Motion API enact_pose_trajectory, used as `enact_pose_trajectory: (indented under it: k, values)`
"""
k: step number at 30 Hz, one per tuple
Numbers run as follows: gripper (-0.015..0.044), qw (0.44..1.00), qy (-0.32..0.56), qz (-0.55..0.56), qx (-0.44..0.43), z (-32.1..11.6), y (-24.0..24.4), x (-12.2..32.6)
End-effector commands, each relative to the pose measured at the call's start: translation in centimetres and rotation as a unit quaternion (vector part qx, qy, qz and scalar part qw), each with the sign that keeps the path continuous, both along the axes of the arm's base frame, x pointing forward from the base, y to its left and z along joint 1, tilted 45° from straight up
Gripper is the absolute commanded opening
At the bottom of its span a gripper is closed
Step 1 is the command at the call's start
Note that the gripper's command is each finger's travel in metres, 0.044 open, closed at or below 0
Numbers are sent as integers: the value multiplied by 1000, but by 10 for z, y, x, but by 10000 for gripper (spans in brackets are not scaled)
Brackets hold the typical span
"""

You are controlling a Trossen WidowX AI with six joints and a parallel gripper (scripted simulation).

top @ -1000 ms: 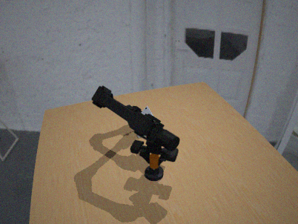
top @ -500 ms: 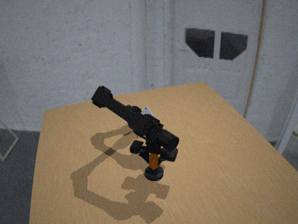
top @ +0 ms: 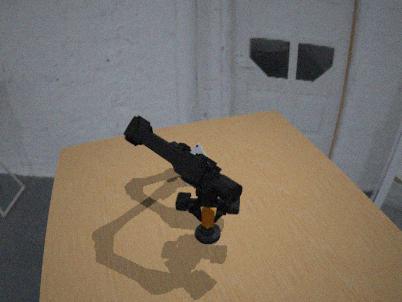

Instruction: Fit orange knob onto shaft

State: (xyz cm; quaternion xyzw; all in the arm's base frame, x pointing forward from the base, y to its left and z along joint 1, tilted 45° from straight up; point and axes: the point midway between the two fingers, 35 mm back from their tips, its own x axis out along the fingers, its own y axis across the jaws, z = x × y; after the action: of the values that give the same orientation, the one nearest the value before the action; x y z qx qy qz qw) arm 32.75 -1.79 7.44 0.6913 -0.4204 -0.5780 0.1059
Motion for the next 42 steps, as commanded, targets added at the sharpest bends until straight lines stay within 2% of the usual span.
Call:
enact_pose_trajectory:
  k: [1,42]
  values:
    - [0,1000,2,4,0,-1,-1,0]
    - [0,1000,10,12,0,-13,-15,-1]
